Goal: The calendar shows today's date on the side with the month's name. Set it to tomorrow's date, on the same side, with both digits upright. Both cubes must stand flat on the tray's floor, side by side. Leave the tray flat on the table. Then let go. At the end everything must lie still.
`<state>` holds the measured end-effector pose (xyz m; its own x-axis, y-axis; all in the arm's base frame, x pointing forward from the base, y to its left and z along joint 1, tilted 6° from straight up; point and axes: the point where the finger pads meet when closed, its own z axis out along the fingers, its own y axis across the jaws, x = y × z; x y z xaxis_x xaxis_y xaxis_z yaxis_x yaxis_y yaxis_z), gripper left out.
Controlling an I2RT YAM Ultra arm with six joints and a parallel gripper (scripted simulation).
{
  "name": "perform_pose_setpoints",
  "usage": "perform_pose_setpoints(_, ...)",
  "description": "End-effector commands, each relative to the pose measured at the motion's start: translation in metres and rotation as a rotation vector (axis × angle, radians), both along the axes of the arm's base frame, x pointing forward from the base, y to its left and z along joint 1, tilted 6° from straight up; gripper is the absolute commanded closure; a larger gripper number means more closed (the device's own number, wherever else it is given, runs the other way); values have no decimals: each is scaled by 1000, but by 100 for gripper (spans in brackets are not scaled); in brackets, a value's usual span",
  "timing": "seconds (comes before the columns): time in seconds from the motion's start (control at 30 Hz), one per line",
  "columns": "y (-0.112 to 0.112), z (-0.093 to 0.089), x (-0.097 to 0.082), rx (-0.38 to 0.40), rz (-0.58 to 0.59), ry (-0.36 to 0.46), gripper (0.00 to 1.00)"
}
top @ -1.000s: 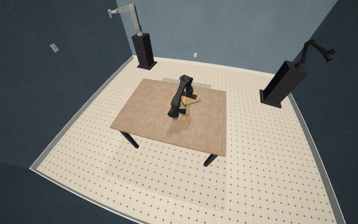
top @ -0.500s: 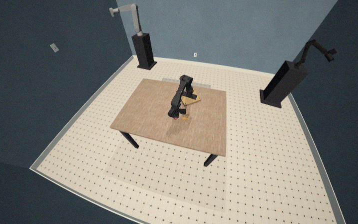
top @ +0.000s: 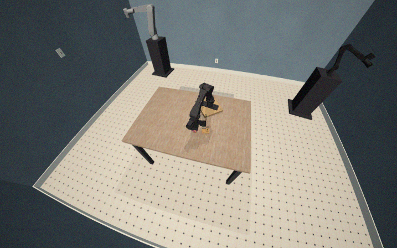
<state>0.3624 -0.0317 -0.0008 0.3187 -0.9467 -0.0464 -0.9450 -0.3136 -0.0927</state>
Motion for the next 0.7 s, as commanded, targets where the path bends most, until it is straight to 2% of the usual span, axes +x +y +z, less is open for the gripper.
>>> perform_pose_setpoints(0.0, 3, 2, 1, 3, 4, 0, 74)
perform_pose_setpoints(0.33, 3, 3, 1, 3, 4, -1, 74)
perform_pose_setpoints(0.4, 2, 16, 8, -1, 3, -34, 74)
perform_pose_setpoints(0.53, -4, 31, 6, -2, -1, -37, 74)
perform_pose_setpoints(0.67, -7, 60, 3, -1, -4, -37, 74)
